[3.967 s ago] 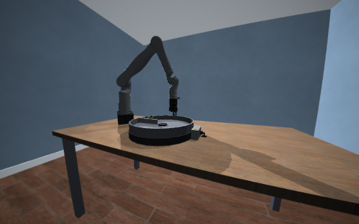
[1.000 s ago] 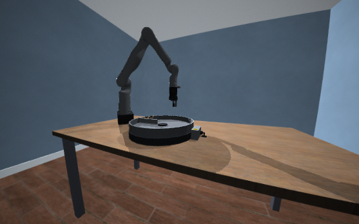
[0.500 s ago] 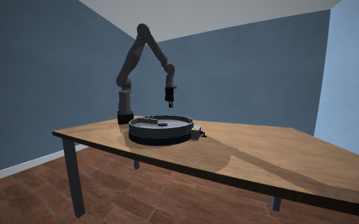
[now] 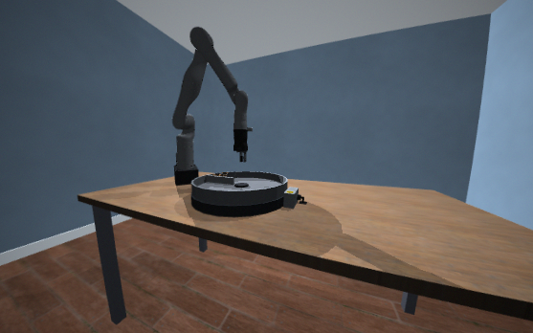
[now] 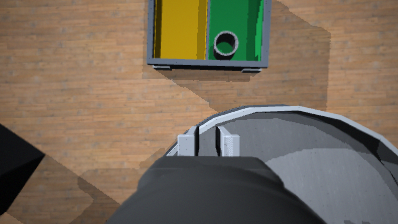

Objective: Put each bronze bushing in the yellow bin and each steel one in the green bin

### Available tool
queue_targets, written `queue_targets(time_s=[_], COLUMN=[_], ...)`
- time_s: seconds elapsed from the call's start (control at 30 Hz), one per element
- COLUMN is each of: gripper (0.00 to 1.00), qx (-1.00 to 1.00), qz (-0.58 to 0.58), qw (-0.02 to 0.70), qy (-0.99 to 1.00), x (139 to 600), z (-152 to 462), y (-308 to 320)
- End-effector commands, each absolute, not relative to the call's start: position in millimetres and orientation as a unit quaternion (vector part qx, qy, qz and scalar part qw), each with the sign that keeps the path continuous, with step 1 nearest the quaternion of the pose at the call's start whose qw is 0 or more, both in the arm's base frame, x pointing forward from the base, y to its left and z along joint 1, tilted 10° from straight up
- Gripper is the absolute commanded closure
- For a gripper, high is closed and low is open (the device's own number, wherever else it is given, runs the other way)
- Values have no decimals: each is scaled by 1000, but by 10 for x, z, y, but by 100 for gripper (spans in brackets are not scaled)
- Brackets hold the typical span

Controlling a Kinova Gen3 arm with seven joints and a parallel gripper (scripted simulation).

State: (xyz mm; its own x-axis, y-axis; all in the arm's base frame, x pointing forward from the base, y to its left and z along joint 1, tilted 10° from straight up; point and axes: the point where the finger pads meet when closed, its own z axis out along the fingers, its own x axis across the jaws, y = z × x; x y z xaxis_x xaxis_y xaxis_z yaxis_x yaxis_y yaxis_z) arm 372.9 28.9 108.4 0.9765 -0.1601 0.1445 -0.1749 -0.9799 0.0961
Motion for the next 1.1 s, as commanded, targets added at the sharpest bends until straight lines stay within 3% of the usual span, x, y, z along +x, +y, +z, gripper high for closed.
queue_targets(time_s=[0.0, 0.53, 1.07], gripper=[55, 55, 55], qx=[991, 994, 994], qz=[71, 70, 70], qw=[56, 58, 58], qy=[-101, -66, -66], x=[3695, 3253, 3268], z=[1133, 1128, 1011], y=[79, -883, -896])
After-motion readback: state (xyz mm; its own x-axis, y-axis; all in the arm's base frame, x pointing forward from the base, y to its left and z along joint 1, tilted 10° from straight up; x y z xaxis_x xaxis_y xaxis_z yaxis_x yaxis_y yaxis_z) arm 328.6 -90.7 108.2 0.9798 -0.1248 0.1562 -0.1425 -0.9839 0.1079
